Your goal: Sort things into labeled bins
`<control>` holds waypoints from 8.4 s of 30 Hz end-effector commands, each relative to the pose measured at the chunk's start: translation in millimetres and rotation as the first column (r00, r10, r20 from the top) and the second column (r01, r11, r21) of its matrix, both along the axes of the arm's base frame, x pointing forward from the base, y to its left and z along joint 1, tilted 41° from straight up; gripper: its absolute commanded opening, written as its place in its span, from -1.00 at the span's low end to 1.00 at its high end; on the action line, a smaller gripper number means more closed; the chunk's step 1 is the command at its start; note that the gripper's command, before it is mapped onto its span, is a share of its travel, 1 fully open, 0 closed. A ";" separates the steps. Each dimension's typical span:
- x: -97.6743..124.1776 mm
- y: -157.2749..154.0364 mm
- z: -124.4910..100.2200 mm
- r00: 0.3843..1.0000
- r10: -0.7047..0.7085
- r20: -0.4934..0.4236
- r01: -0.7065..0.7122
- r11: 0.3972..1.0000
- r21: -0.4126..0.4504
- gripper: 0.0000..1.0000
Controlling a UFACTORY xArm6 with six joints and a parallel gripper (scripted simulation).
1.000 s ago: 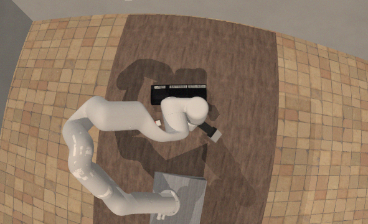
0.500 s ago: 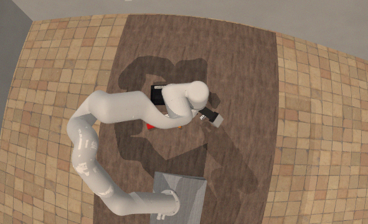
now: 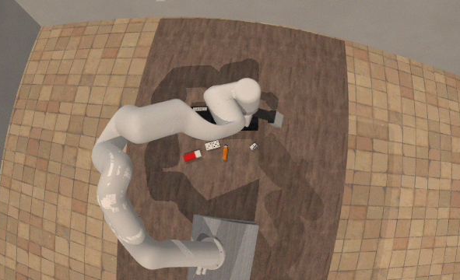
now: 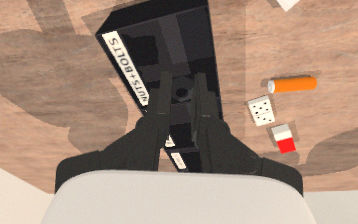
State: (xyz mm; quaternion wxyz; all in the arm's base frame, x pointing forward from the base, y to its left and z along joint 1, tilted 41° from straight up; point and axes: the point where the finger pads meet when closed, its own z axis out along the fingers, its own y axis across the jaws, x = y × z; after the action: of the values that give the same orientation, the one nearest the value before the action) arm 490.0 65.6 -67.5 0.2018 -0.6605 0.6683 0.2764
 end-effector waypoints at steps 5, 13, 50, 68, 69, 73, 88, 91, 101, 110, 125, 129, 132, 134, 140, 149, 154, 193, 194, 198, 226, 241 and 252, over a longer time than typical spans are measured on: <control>16.1 1.2 -0.9 0.972 0.181 0.151 -0.186 0.982 0.018 -1.00; 11.5 0.5 -0.9 0.953 0.231 0.194 -0.239 0.971 0.019 -1.00; 5.2 15.7 -18.9 0.953 0.231 0.194 -0.239 0.971 0.019 -1.00; 2.4 33.4 -39.6 0.953 0.231 0.194 -0.239 0.971 0.020 -1.00; 2.5 33.4 -39.7 0.953 0.231 0.194 -0.239 0.971 0.020 -1.00; 2.8 33.4 -39.6 0.953 0.231 0.194 -0.239 0.971 0.020 -1.00; 2.9 33.4 -39.6 0.953 0.231 0.194 -0.239 0.971 0.019 -0.39; 2.9 33.4 -39.7 0.953 0.231 0.194 -0.239 0.971 0.019 -0.39; 3.1 31.7 -37.7 0.953 0.231 0.194 -0.239 0.971 0.019 -0.39; 4.2 24.8 -29.6 0.953 0.231 0.194 -0.239 0.971 0.019 -0.39; 6.0 14.0 -17.0 0.953 0.231 0.194 -0.239 0.971 0.019 -0.39; 8.0 1.1 -1.8 0.953 0.231 0.194 -0.239 0.971 0.019 -0.39; 8.2 0.2 -0.8 0.953 0.231 0.194 -0.239 0.971 0.019 -0.39; 8.2 0.2 -0.8 0.953 0.231 0.194 -0.239 0.971 0.019 -0.39; 8.0 0.2 -0.8 0.953 0.231 0.194 -0.239 0.971 0.019 -0.39; -54.3 10.2 21.0 0.998 0.049 0.029 -0.049 0.999 0.020 -0.44; -77.6 13.9 29.1 0.998 -0.033 -0.050 0.033 0.999 0.015 -0.44; -123.0 21.2 45.0 0.604 -0.618 -0.502 0.590 0.771 -0.240 -0.44; -122.9 21.2 45.0 0.586 -0.630 -0.509 0.599 0.760 -0.251 -0.44; -122.9 21.2 44.9 0.510 -0.674 -0.534 0.634 0.714 -0.296 -0.44; -123.0 21.2 44.9 0.216 -0.789 -0.575 0.695 0.538 -0.477 -0.44; -123.0 21.2 44.9 0.216 -0.789 -0.576 0.696 0.538 -0.476 -0.44; -124.2 29.0 35.9 0.215 -0.789 -0.576 0.695 0.538 -0.477 -0.44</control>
State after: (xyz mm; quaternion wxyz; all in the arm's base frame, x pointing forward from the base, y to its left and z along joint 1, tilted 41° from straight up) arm 366.0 88.0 -24.0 -0.0211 -0.0943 0.9324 0.3482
